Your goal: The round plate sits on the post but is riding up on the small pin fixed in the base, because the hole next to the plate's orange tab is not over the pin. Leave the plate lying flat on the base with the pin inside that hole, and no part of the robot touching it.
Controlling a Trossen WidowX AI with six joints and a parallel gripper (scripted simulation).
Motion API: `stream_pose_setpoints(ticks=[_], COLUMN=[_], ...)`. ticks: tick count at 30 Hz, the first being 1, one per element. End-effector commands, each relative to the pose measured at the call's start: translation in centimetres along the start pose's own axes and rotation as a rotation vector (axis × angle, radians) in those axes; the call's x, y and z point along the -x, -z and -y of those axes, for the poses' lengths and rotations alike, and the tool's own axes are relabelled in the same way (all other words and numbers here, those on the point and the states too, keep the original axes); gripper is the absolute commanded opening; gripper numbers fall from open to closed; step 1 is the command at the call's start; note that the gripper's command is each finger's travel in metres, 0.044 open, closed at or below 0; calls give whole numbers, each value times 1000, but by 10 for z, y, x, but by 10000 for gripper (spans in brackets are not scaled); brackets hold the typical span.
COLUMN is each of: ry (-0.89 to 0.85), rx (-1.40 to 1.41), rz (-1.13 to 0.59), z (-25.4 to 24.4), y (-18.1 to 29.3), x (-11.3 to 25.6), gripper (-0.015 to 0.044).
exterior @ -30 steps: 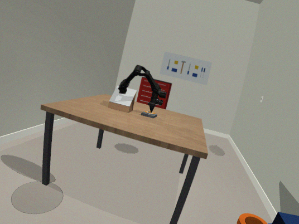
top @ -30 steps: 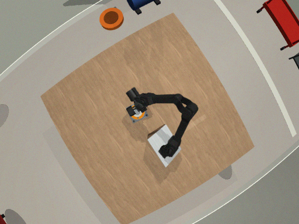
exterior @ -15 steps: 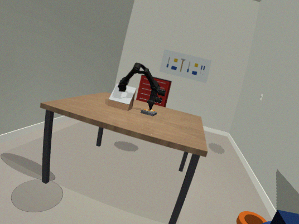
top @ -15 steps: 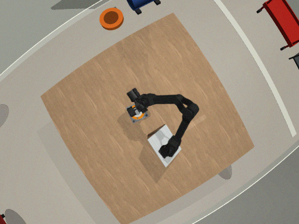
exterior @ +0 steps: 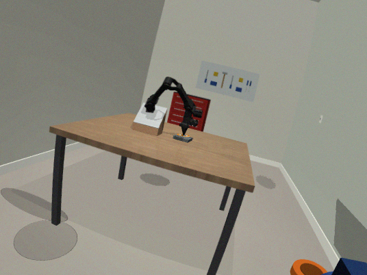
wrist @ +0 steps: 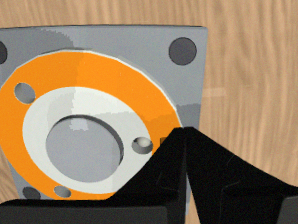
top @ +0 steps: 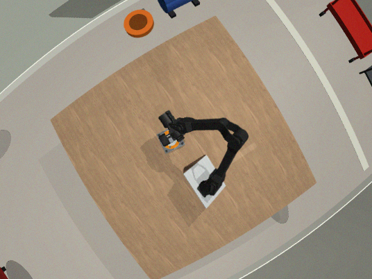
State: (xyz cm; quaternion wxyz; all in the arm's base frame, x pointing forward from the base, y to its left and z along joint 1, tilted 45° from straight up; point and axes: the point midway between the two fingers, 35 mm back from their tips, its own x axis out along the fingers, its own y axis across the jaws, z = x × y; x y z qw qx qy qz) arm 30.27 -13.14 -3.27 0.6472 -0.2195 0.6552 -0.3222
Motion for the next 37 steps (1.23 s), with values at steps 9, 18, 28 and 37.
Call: stream_pose_setpoints(ticks=[9, 18, 28, 37], ry=[-1, 2, 2, 2], rx=[9, 16, 16, 16], rz=[-9, -10, -10, -10], z=[0, -2, -2, -2], y=[5, 8, 8, 8], x=[15, 38, 38, 38], gripper=[0, 0, 0, 0])
